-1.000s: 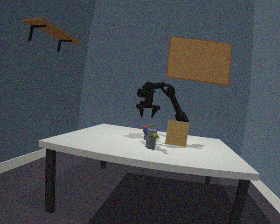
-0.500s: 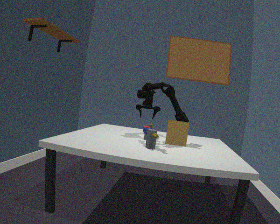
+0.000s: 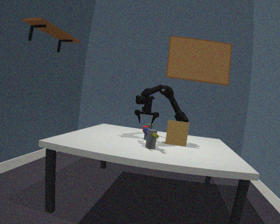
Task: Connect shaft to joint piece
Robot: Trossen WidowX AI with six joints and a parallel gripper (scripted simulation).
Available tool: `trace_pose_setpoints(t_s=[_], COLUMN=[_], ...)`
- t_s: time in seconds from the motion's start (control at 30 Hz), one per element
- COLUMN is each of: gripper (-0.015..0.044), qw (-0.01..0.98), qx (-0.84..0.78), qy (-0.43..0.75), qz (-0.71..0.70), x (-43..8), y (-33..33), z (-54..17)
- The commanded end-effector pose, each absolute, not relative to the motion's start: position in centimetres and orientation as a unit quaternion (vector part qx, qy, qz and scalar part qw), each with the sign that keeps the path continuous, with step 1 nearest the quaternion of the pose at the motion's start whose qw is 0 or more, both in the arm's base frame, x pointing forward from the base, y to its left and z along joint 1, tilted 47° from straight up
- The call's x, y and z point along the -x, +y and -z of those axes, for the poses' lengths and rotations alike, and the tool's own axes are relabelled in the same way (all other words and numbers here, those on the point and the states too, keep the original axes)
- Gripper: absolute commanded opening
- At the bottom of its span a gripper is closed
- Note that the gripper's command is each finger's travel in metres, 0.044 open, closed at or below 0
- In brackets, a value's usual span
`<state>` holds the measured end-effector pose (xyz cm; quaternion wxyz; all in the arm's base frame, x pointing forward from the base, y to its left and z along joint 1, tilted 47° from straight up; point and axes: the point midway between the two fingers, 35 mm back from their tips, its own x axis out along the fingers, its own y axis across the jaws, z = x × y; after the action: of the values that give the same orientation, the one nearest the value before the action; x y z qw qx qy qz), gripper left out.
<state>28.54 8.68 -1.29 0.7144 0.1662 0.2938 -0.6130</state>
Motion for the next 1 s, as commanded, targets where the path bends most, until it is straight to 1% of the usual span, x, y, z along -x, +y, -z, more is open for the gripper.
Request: trace_pose_setpoints(t_s=[0.0, 0.2, 0.67, 0.97], gripper=[0.0440, 0.0440, 0.0440, 0.0440], qw=[0.716, 0.716, 0.716, 0.716], qx=[-0.162, -0.161, -0.163, -0.163], qy=[0.293, 0.292, 0.293, 0.293], qz=[0.613, 0.614, 0.613, 0.613], x=[-28.6, -28.5, -27.0, -27.0], y=[7.3, 6.0, 10.4, 9.9], z=[2.5, 3.7, 8.3, 9.1])
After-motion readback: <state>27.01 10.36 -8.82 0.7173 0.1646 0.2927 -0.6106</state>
